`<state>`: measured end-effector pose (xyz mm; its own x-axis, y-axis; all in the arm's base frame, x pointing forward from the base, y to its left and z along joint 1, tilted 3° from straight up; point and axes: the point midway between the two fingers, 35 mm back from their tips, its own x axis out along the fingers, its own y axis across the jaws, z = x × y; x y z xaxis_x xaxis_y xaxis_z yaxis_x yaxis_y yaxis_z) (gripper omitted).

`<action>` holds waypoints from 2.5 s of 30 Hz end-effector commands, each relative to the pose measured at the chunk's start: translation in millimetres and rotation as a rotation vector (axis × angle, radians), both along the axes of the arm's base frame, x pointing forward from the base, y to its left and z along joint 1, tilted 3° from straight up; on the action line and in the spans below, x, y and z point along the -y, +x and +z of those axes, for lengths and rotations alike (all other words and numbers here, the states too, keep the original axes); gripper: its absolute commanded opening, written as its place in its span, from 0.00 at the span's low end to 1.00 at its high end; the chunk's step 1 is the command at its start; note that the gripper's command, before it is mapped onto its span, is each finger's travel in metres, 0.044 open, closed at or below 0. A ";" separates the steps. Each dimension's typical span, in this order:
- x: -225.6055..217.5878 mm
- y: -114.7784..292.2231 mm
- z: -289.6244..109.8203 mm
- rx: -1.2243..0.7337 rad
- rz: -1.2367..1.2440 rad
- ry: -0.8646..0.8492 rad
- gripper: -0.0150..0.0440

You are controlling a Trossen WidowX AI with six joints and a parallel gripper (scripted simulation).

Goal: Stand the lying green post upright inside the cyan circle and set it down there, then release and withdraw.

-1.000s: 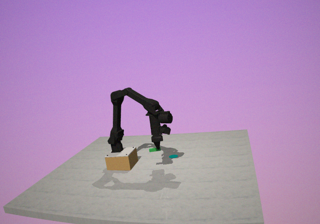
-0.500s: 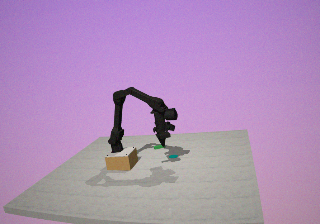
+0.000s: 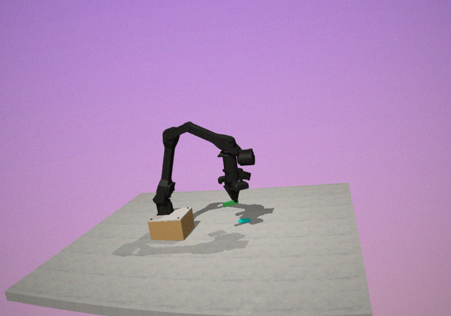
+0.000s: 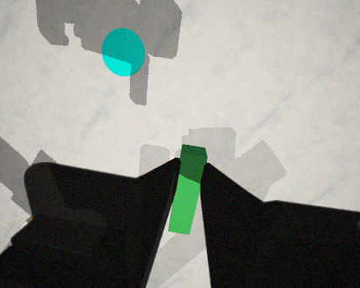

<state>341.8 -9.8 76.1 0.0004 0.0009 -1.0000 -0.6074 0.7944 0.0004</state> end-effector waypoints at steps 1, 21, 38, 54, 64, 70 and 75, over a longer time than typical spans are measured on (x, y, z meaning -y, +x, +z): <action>-13.5 2.3 -0.1 -0.004 0.056 0.005 0.29; -77.7 6.7 3.6 -0.004 0.306 0.012 0.29; -133.0 0.8 6.4 -0.004 0.516 0.019 0.29; -138.7 10.0 -4.8 0.048 0.480 0.086 0.29; -141.2 18.1 -13.6 0.093 0.443 0.144 0.29; -142.5 22.8 -18.3 0.120 0.423 0.178 0.29; -143.4 26.6 -22.0 0.143 0.406 0.207 0.29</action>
<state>367.2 133.2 57.9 0.0899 0.2077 -0.9741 -0.8805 0.4736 0.0197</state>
